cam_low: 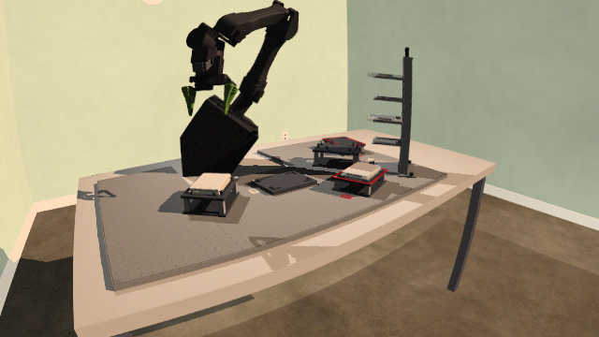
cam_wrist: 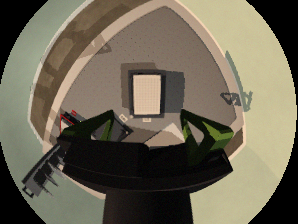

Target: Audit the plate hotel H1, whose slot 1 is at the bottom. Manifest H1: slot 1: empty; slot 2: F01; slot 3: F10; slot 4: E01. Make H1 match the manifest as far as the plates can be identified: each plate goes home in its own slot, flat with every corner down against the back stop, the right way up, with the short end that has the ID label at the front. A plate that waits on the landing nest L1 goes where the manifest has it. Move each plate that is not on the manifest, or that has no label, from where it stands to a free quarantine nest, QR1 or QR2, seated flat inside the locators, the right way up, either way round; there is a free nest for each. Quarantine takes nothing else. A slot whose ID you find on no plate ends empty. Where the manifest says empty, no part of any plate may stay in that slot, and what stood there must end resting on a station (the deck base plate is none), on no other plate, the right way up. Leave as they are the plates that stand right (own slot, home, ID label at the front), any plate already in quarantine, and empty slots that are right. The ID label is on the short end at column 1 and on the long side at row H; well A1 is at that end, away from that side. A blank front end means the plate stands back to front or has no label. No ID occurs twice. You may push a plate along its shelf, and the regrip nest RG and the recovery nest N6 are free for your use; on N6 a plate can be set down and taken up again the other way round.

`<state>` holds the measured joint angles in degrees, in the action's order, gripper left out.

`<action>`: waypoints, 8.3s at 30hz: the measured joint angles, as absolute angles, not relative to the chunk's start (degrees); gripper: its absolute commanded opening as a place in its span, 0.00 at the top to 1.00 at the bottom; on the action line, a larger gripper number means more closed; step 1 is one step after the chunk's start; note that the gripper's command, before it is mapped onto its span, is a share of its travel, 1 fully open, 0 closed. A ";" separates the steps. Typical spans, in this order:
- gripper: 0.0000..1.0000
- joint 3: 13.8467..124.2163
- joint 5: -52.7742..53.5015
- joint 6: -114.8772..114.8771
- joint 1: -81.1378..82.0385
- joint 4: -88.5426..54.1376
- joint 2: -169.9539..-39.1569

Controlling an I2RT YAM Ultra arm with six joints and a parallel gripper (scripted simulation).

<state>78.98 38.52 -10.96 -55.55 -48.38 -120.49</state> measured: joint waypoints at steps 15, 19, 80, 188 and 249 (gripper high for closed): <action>0.00 98.21 35.40 -18.85 -54.08 -69.89 -132.57; 0.00 103.98 34.63 -19.84 -53.52 -74.96 -136.05; 0.00 141.40 34.85 -18.33 -50.19 -89.14 -157.86; 0.00 155.20 37.54 -5.37 -40.36 -80.36 -176.68; 0.00 151.44 37.58 -4.38 -39.77 -75.13 -176.11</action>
<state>151.44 37.58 -4.38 -39.77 -75.13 -176.11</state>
